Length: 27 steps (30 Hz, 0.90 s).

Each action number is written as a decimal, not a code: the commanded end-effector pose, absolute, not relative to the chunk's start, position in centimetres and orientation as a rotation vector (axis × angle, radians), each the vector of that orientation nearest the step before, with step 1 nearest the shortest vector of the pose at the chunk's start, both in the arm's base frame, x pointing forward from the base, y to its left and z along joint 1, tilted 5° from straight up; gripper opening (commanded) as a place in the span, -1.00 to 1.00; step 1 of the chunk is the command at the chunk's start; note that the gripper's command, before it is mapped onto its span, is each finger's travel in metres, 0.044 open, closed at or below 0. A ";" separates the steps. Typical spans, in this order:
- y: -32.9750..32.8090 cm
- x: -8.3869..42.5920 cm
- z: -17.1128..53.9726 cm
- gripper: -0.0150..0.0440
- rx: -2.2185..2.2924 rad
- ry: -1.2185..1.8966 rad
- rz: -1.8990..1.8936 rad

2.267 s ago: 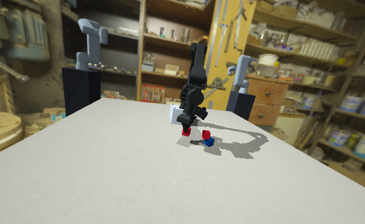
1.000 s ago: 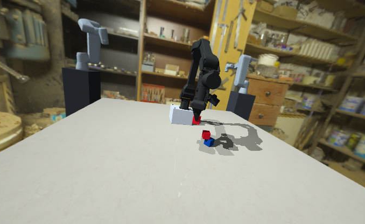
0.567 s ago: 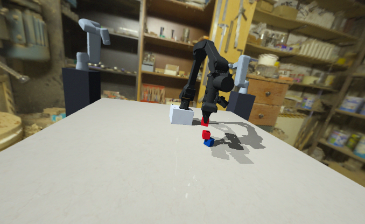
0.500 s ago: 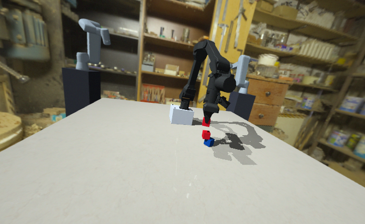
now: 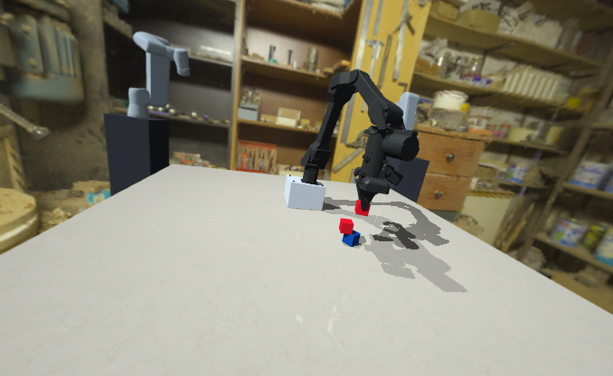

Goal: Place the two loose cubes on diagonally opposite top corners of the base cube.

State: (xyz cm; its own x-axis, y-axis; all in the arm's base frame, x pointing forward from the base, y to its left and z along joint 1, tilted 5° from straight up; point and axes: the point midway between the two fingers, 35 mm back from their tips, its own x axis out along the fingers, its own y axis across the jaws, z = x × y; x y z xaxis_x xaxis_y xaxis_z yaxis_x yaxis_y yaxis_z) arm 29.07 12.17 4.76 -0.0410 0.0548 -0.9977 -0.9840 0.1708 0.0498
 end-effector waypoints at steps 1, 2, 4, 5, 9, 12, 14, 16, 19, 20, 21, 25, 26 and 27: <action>13.2 29.0 4.6 -0.14 -1.027 1.276 1.150; 13.2 29.0 4.6 -0.14 -1.027 1.276 1.151; 13.3 28.9 4.4 -0.14 -1.027 1.276 1.151; 13.3 28.9 4.2 -0.14 -1.027 1.276 1.151; 13.3 28.8 2.9 -0.14 -1.027 1.276 1.151; 13.4 28.7 2.0 -0.14 -1.027 1.276 1.151; 13.4 28.7 1.6 -0.14 -1.027 1.276 1.151; 13.4 28.7 1.6 -0.14 -1.027 1.276 1.151; 13.4 28.7 1.6 -0.14 -1.027 1.276 1.151; 13.4 28.7 1.6 -0.14 -1.027 1.276 1.151; 13.4 28.7 1.6 -0.14 -1.027 1.276 1.151; 13.4 28.7 1.2 -0.14 -1.027 1.276 1.151; 13.4 28.7 0.9 -0.14 -1.027 1.276 1.151; 13.4 28.7 0.6 -0.14 -1.027 1.276 1.151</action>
